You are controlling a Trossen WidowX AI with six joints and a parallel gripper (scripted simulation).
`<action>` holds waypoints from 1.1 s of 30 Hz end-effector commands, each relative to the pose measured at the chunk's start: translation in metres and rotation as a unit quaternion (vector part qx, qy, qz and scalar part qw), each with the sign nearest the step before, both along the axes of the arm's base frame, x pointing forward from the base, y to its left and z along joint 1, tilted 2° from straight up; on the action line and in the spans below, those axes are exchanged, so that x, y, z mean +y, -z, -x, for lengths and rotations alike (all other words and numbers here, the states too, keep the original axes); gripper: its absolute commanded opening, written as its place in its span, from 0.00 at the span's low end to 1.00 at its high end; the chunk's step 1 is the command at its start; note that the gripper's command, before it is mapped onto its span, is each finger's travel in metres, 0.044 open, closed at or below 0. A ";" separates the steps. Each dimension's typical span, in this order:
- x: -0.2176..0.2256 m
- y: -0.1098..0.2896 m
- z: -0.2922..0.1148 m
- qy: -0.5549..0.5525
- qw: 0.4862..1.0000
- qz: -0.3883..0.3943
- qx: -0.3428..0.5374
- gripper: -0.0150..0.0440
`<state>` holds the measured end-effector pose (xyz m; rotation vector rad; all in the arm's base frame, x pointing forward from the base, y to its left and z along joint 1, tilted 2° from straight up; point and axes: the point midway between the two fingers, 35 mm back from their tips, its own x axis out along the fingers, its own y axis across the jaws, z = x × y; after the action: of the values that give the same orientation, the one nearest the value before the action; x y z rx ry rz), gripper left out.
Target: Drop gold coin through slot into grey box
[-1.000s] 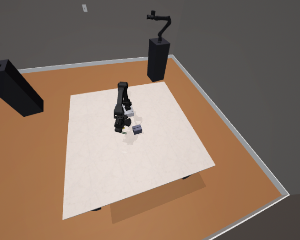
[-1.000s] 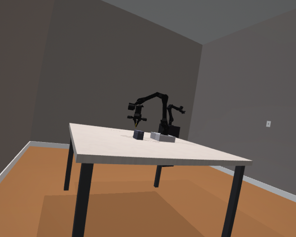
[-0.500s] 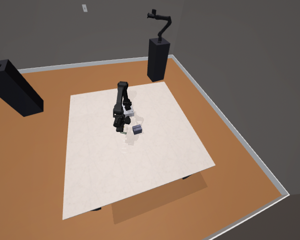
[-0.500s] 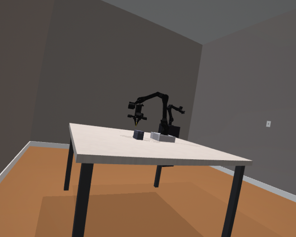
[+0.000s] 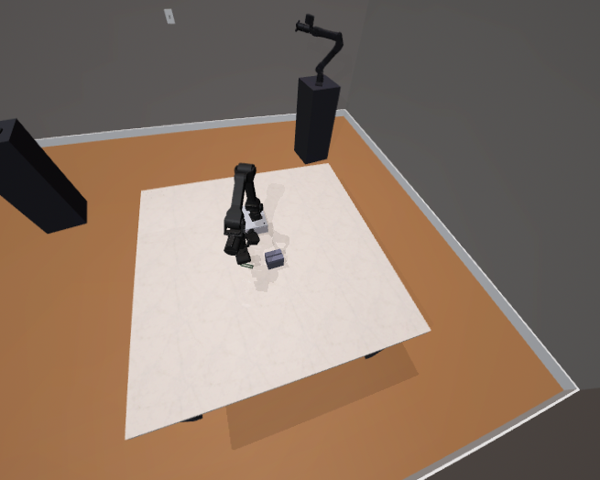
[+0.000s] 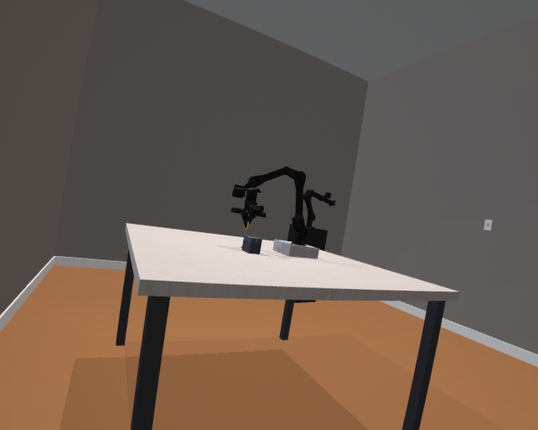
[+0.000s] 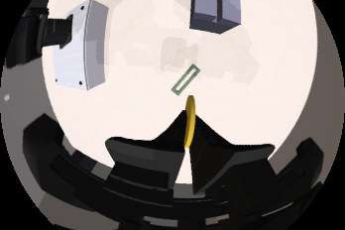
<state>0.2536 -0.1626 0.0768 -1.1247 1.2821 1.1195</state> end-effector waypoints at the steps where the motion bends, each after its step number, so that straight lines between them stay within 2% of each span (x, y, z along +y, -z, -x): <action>1: 0.001 -0.001 -0.002 -0.009 1.000 -0.002 -0.001 0.25; 33: 0.079 0.001 -0.032 -0.013 1.000 -0.008 0.000 0.25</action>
<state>0.2832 -0.0937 0.0759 -1.1393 1.2623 1.1487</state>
